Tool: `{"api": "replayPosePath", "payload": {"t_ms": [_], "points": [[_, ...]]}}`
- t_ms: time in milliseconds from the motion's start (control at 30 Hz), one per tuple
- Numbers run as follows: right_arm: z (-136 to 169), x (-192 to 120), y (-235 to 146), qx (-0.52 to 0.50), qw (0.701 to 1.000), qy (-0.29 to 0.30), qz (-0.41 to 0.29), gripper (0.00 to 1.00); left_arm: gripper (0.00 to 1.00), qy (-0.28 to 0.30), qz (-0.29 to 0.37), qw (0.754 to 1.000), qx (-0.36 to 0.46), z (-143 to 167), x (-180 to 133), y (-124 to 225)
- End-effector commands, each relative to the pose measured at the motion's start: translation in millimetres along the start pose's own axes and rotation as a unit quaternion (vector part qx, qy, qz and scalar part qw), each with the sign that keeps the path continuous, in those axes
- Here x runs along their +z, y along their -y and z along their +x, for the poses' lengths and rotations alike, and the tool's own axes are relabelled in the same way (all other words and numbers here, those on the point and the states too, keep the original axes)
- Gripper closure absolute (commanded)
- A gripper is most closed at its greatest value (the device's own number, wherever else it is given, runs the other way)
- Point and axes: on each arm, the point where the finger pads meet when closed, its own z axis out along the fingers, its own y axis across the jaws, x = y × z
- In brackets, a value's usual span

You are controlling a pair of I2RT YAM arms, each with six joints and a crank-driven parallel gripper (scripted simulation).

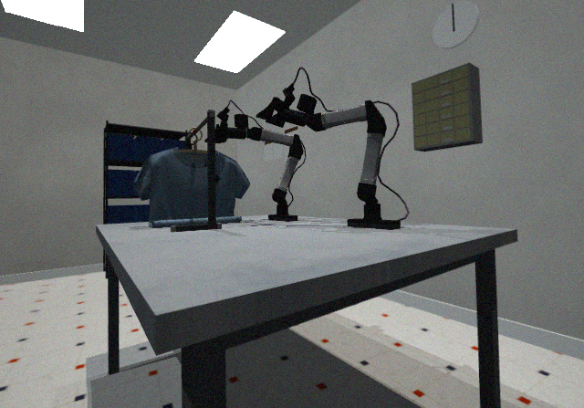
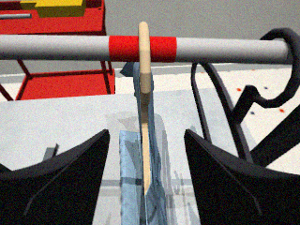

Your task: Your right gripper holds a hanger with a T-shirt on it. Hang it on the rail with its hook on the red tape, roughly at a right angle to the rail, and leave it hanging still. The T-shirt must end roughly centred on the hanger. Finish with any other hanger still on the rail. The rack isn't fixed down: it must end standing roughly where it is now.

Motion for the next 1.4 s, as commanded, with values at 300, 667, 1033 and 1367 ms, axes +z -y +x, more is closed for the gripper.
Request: {"api": "replayPosePath", "payload": {"t_ms": [300, 667, 1033, 1367], "points": [[-18.1, -138.7, -1.3, -0.005, 1.0, 0.006, -0.007, 0.31, 0.0, 0.033, 0.002, 0.999, -0.001, -28.1, 2.9, 0.9], [-17.9, -140.2, -1.0, -0.005, 1.0, 0.005, -0.007, 0.31, 0.0, 0.033, 0.002, 0.999, -0.001, -28.1, 2.9, 0.9], [-17.8, -140.1, -1.2, -0.003, 1.0, 0.005, -0.007, 0.31, 0.0, 0.033, 0.002, 0.999, -0.001, -28.1, 2.9, 0.9], [-15.3, -138.1, 0.6, -0.001, 1.0, 0.005, -0.005, 0.31, 0.0, 0.033, 0.002, 0.999, -0.001, -28.1, 2.9, 0.9]]}}
